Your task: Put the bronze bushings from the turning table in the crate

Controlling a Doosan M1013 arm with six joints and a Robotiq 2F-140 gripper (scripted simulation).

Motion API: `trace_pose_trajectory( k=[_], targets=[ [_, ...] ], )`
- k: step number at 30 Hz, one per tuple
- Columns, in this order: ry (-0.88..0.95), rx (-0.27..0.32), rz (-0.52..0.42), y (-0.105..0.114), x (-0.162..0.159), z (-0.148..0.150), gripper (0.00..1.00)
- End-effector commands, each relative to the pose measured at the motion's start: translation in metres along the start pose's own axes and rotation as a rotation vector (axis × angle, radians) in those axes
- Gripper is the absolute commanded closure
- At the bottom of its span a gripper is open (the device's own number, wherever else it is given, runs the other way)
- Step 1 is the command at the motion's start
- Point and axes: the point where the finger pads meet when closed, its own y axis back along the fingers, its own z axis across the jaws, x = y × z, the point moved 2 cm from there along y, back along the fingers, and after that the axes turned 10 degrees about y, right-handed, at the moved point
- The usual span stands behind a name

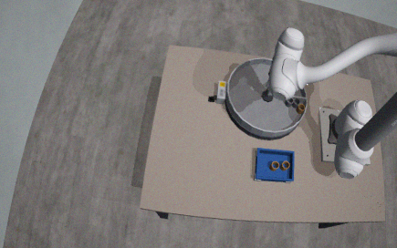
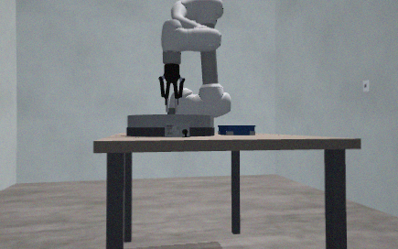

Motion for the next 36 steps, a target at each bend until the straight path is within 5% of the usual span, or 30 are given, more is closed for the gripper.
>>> trace_pose_trajectory(
  k=[1, 36],
  targets=[
    [0.0, -0.005, -0.003, -0.002, 0.002, 0.003, 1.0],
    [0.0, -0.005, -0.003, -0.032, 0.003, 0.002, 1.0]
  ],
)
